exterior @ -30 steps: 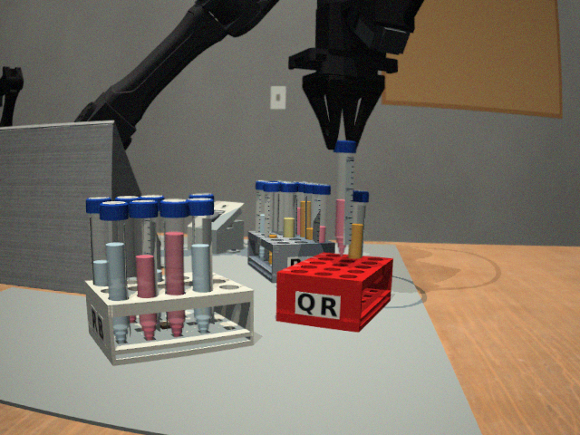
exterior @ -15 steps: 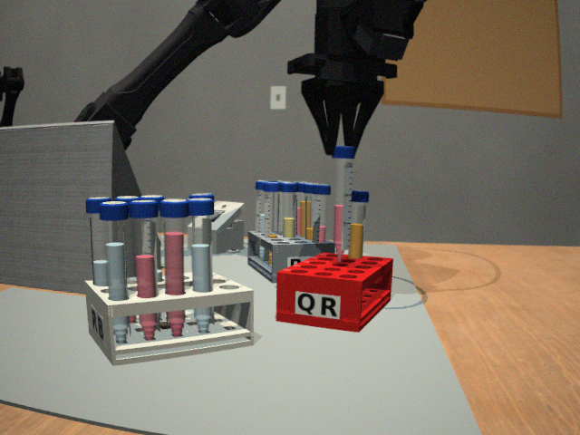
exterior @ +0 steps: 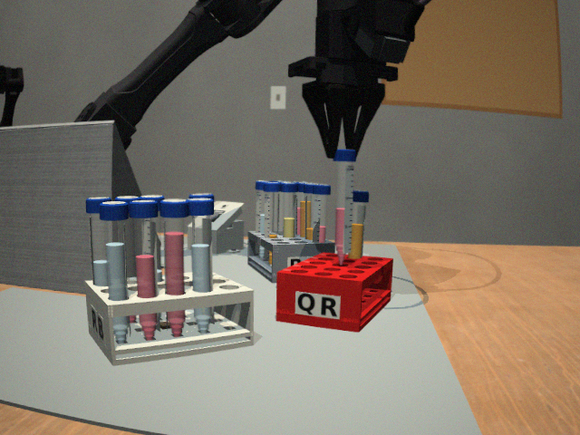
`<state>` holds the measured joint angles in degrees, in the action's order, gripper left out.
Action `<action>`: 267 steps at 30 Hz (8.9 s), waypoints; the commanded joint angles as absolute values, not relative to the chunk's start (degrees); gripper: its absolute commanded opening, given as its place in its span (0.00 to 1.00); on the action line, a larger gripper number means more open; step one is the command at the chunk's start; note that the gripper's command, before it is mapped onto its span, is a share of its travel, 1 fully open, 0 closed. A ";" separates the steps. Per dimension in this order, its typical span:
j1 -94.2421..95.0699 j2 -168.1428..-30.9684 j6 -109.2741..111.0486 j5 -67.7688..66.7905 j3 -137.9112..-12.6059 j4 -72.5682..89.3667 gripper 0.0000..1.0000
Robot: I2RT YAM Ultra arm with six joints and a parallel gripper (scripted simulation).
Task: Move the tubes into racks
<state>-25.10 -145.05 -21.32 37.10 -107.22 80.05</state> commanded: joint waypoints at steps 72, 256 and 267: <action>-22.84 -142.54 -24.85 38.82 -99.64 71.03 0.00; -33.65 -130.02 106.44 33.60 -86.39 77.95 0.30; -31.37 -127.27 118.14 34.42 -86.73 78.99 0.30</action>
